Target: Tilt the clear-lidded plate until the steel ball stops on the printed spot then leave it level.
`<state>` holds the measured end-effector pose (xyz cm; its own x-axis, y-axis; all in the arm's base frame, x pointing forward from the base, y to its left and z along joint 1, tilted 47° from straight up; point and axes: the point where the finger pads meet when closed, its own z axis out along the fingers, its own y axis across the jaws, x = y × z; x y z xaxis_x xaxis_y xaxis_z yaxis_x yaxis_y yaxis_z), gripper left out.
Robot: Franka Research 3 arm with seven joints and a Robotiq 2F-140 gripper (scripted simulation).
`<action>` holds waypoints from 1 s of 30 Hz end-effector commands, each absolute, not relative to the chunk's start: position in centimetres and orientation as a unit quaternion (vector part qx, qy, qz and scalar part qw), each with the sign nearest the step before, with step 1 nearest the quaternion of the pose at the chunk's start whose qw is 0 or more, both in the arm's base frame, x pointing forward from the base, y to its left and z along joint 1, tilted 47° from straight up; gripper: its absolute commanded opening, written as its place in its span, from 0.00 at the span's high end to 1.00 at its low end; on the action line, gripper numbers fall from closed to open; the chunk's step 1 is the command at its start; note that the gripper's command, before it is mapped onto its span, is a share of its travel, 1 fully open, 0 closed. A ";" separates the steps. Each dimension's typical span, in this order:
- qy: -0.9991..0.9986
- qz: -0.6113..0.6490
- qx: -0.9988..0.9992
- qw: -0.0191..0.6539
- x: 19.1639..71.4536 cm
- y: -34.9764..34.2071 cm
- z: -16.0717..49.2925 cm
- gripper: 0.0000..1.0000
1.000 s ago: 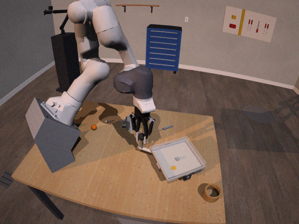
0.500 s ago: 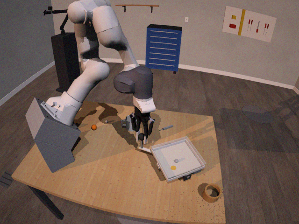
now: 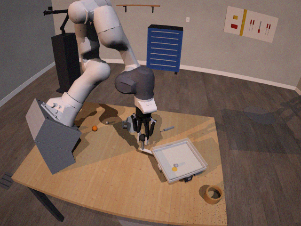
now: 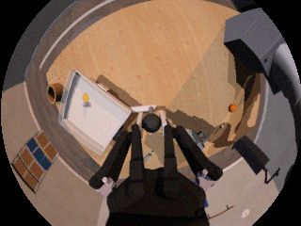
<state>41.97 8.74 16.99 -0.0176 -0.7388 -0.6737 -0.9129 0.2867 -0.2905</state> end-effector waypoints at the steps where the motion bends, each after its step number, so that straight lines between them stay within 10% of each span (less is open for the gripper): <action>1: 0.706 0.114 -0.584 0.384 42.0 8.9 17.1 1.00; 30: 0.706 0.114 -0.584 0.384 42.0 8.8 16.8 1.00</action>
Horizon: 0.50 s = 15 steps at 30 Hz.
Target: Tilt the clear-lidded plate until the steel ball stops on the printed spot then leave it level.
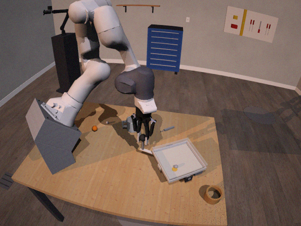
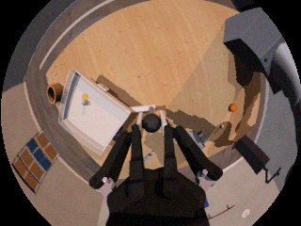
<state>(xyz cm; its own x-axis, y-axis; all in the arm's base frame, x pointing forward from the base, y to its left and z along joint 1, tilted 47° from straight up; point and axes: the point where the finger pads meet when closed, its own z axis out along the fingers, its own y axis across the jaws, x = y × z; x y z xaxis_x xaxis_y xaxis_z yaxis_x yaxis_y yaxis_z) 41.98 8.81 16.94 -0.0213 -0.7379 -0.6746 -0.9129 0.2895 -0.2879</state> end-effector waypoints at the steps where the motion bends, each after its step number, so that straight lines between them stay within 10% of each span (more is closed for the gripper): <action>1: 0.706 0.114 -0.584 0.384 42.0 8.8 16.8 1.00; 15: 0.706 0.114 -0.584 0.384 41.9 8.5 16.6 1.00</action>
